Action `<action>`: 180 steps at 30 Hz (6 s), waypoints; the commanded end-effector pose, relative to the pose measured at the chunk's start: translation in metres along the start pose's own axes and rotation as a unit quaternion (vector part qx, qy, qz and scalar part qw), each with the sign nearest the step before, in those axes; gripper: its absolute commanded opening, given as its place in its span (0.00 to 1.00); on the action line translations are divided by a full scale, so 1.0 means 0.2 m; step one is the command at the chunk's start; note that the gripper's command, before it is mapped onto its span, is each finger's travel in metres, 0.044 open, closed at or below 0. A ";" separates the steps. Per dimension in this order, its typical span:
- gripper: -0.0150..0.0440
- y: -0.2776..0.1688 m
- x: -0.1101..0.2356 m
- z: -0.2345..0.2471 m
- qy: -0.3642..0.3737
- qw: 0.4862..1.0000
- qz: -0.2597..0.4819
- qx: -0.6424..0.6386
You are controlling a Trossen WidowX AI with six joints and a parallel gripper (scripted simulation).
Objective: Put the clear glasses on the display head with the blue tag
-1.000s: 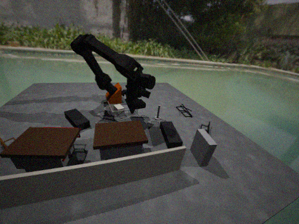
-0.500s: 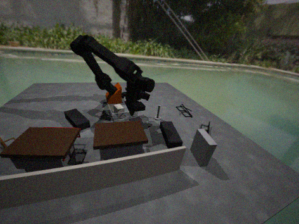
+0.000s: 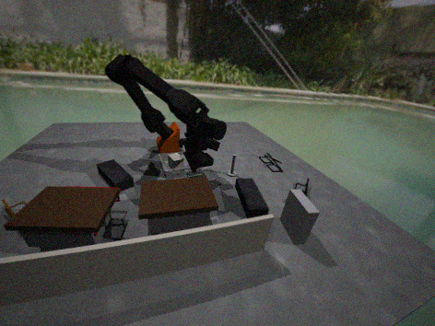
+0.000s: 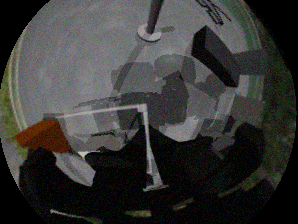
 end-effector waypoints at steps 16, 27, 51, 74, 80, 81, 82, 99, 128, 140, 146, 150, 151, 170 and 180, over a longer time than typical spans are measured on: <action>0.44 0.00 -0.03 0.01 0.000 1.000 0.001 0.001; 0.44 -0.01 0.00 0.04 0.001 1.000 0.002 0.004; 0.53 0.00 0.24 0.03 -0.001 1.000 0.004 0.010; 0.49 -0.02 0.24 0.05 0.002 1.000 0.003 0.013; 0.49 -0.02 0.19 0.05 0.002 1.000 0.003 0.013; 0.49 -0.02 0.19 0.05 0.002 1.000 0.003 0.013; 0.49 -0.02 0.18 0.05 0.002 1.000 0.003 0.013; 0.49 -0.02 0.04 0.05 0.002 1.000 0.003 0.013; 0.25 -0.02 -0.03 0.05 0.000 1.000 0.001 0.008; 0.25 -0.01 0.16 0.03 0.001 1.000 -0.001 0.011; 0.25 0.00 0.34 0.03 0.002 1.000 0.000 0.012; 0.25 0.00 0.44 0.04 0.003 1.000 0.002 0.013; 0.25 0.00 0.46 0.04 0.003 1.000 0.002 0.013; 0.25 0.11 0.51 0.12 -0.050 0.950 0.063 0.302; 0.25 0.18 0.55 0.17 -0.074 0.855 0.123 0.499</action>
Point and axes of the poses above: the point midway between the two fingers, 35 mm back from their tips, its own x axis back along the fingers, its own z axis across the jaws, y = z × x, the point moved 2 cm from there along x, back along the fingers, and after that the axes turned 14 degrees about -x, right-handed, at the moved point
